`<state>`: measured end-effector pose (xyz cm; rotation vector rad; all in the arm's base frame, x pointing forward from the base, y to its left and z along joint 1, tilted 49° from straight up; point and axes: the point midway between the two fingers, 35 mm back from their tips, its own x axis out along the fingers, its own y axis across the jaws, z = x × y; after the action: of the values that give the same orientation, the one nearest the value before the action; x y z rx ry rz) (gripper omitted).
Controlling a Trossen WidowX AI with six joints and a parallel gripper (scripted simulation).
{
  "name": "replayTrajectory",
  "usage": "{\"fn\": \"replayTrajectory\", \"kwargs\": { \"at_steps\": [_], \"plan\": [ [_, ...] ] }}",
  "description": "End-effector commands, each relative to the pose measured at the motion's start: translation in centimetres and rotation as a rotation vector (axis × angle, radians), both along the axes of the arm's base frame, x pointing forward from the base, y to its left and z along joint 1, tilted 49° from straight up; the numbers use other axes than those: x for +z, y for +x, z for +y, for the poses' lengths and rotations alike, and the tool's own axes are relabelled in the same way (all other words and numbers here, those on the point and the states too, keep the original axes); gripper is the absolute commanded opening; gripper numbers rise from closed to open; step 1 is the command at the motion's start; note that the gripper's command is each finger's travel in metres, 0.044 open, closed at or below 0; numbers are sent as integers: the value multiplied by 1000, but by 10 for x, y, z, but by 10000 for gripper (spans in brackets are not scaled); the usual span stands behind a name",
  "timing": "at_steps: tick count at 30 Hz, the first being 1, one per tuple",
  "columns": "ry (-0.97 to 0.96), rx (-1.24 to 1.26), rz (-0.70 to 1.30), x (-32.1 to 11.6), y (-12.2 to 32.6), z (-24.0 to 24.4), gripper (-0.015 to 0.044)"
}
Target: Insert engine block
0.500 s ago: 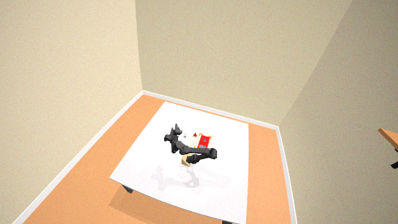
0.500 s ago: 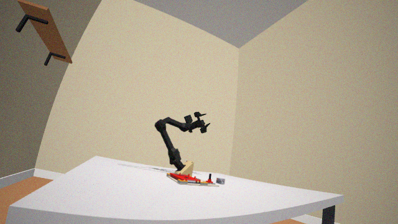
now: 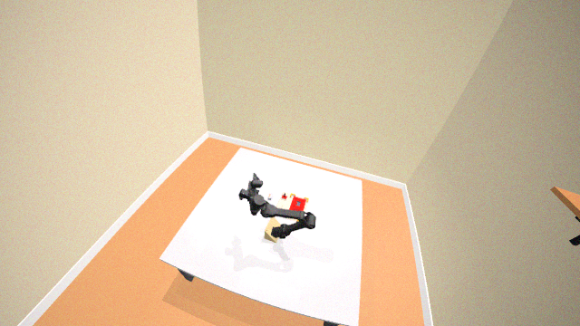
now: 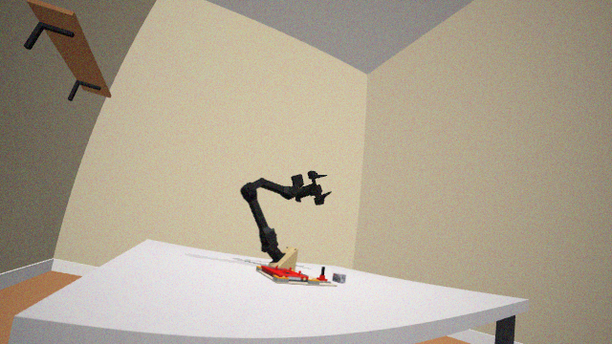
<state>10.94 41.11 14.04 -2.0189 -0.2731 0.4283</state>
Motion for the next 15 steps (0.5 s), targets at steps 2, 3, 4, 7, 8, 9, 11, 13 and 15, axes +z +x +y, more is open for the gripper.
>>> {"fn": "replayTrajectory", "kwargs": {
  "at_steps": [2,3,4,7,8,9,11,13,15],
  "plan": [
    [-92,-16,55,-22,26,0,440],
    [-111,-22,67,-26,32,-1,440],
    [-126,-34,78,-31,38,-2,440],
    [-168,-77,111,-43,58,-7,440],
    [-181,-90,120,-47,64,-9,440],
    [-193,-103,130,-50,70,-11,440],
    [-216,-130,149,-58,82,-16,440],
    [-240,-157,170,-65,94,-21,440],
    [-262,-185,192,-72,105,-27,440]
  ]
}}
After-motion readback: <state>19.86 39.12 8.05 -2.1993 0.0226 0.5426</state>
